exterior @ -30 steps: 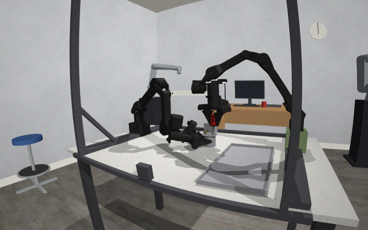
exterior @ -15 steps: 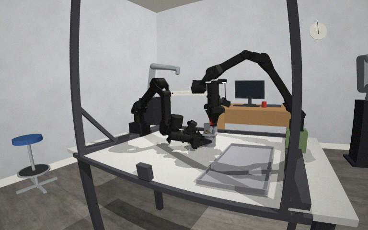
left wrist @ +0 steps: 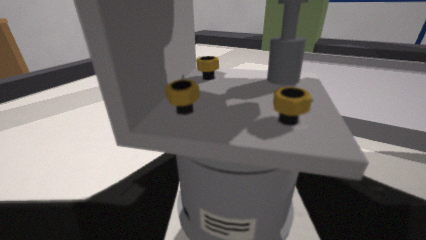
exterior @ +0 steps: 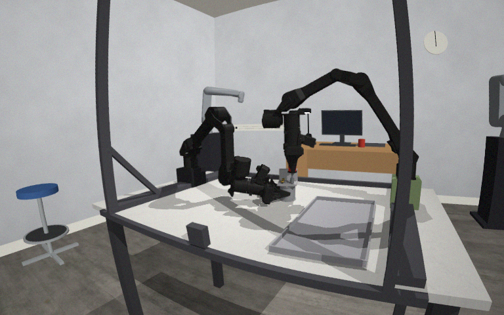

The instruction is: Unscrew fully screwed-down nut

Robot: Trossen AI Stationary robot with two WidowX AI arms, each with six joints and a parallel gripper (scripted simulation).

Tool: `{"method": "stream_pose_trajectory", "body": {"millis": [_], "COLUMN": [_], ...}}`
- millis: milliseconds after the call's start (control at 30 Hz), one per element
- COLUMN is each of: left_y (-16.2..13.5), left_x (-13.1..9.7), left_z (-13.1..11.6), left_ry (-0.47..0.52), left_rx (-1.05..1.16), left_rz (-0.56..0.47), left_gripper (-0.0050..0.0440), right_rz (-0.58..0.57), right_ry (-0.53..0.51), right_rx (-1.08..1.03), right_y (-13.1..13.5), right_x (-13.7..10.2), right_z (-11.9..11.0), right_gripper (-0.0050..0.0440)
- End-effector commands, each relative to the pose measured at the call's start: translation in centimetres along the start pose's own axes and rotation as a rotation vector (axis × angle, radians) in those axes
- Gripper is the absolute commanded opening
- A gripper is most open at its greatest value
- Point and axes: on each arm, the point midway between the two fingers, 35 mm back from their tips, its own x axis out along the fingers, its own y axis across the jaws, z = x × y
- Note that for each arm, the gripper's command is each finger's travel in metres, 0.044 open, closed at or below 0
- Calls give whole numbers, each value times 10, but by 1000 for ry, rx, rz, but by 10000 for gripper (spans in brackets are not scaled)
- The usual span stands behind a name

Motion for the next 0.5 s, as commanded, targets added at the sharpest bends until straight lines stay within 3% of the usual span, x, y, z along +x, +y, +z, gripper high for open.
{"method": "stream_pose_trajectory", "body": {"millis": [0,467], "left_y": [-4,-4], "left_x": [3,3], "left_z": [16,16], "left_ry": [-27,-27], "left_rx": [-27,-27], "left_rz": [-3,-3], "left_gripper": [245,245], "right_rz": [13,20], "right_ry": [41,55], "right_rx": [8,9], "right_y": [2,1], "right_x": [-15,-22], "right_z": [-5,-5], "right_gripper": [250,250]}}
